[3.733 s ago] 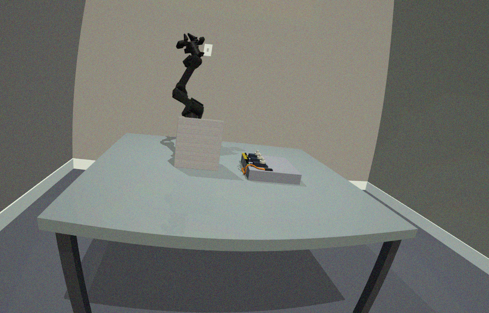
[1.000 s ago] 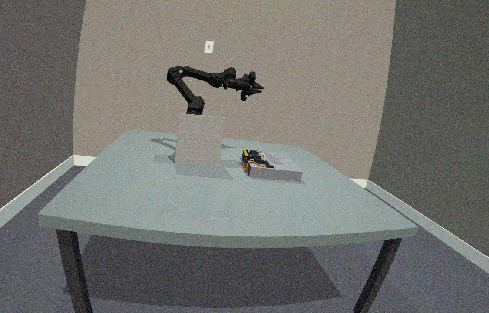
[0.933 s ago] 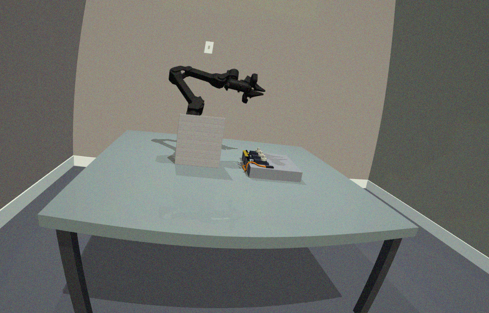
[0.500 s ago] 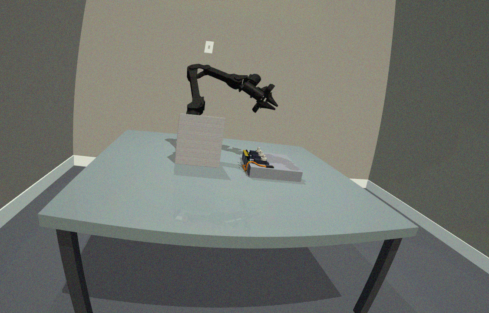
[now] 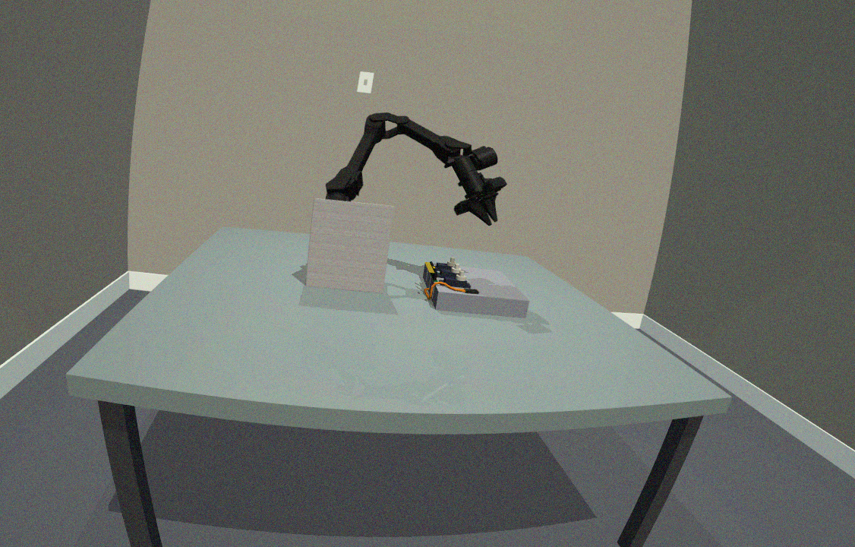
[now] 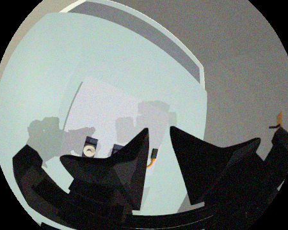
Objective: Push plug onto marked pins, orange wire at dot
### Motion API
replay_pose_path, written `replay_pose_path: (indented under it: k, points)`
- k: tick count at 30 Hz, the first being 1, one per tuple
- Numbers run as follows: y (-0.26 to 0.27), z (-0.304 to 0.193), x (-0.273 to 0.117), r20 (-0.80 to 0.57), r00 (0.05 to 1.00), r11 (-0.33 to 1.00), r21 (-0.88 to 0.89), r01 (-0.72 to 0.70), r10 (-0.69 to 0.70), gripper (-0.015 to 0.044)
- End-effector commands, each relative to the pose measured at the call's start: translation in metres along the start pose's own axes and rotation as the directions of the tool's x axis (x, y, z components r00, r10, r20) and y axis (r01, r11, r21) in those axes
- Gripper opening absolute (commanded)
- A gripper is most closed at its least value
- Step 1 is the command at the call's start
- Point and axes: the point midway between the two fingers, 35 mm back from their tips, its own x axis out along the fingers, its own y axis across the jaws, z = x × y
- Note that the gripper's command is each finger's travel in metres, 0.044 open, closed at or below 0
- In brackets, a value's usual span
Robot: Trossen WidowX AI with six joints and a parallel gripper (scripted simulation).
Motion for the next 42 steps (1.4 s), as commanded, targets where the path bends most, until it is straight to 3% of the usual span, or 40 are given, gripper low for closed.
replay_pose_path:
  k: [1, 11, 21, 42]
  points:
    - [-0.013, -0.024, 0.026, -0.099, 0.991, 0.995, 0.054, -0.082, 0.087, 0.0115]
    - [-0.033, -0.093, 0.077, -0.259, 0.909, 0.932, 0.249, -0.263, 0.326, 0.0115]
    - [-0.037, -0.161, 0.113, -0.277, 0.783, 0.788, 0.474, -0.393, 0.557, 0.0115]
    - [-0.018, -0.171, 0.139, -0.276, 0.78, 0.784, 0.478, -0.396, 0.562, 0.0115]
